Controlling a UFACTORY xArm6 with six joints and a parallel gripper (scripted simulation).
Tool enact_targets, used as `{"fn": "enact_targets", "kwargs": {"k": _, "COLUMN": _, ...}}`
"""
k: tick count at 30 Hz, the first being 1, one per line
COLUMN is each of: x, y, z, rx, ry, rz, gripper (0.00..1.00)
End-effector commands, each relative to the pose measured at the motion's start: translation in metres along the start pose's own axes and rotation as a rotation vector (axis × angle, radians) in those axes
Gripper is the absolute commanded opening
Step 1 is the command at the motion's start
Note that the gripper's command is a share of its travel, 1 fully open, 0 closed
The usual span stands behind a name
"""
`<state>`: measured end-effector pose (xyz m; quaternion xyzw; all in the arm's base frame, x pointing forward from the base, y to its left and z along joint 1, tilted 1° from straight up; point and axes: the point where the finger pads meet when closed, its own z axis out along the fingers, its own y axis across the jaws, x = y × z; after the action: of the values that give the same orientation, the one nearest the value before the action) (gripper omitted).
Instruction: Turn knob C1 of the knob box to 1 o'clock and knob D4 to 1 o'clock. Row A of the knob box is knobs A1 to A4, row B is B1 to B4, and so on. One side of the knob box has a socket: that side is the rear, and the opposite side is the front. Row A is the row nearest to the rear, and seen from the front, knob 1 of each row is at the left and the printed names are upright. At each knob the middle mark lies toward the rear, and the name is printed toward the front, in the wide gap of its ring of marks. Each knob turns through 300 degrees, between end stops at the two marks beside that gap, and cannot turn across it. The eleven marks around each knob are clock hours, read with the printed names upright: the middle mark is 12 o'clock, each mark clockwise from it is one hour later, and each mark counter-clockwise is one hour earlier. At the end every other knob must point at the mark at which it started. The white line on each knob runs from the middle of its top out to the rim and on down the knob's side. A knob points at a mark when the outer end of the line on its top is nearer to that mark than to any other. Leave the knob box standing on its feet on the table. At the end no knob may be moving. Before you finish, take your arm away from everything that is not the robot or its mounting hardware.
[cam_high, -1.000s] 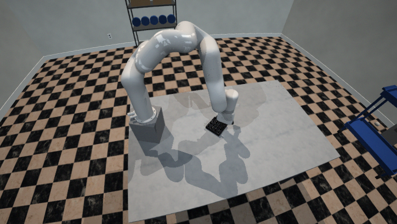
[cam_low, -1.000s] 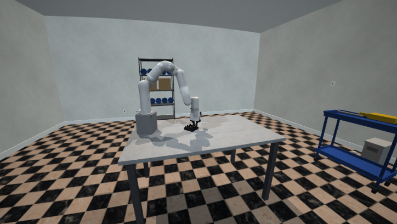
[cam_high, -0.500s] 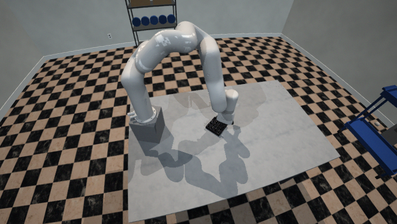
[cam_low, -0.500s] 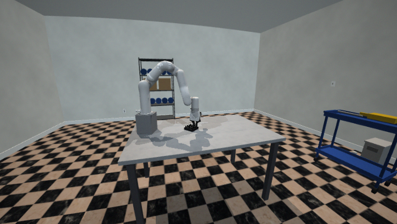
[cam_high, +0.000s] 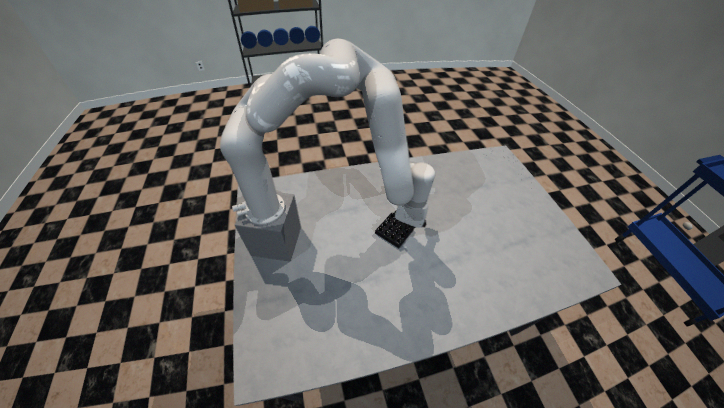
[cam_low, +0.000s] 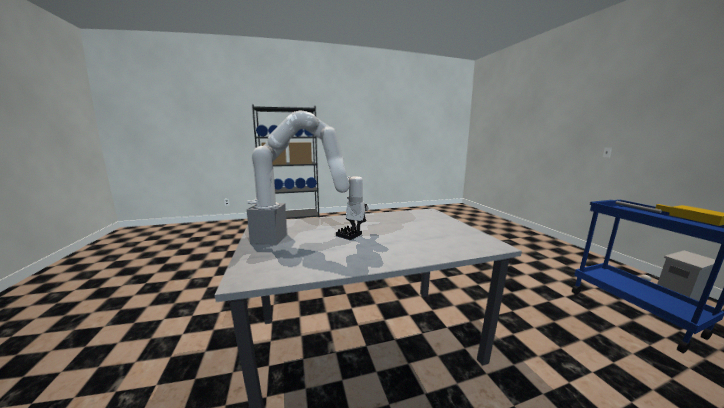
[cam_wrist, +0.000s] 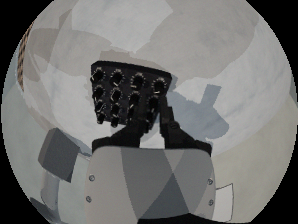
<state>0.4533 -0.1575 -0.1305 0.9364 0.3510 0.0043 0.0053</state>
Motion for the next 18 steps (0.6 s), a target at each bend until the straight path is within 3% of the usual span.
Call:
{"fn": "enact_targets", "kwargs": {"k": 1, "x": 0.0009, "y": 0.0015, "z": -0.0013, "rx": -0.003, "ry": 0.002, "rz": 0.000, "gripper": 0.19}}
{"fn": "enact_targets", "kwargs": {"k": 8, "x": 0.0009, "y": 0.0015, "z": -0.0013, "rx": -0.003, "ry": 0.002, "rz": 0.000, "gripper": 0.19}}
{"fn": "enact_targets", "kwargs": {"k": 9, "x": 0.0009, "y": 0.0015, "z": -0.0013, "rx": -0.003, "ry": 0.002, "rz": 0.000, "gripper": 0.08}}
{"fn": "enact_targets", "kwargs": {"k": 18, "x": 0.0009, "y": 0.0015, "z": -0.0013, "rx": -0.003, "ry": 0.002, "rz": 0.000, "gripper": 0.08}}
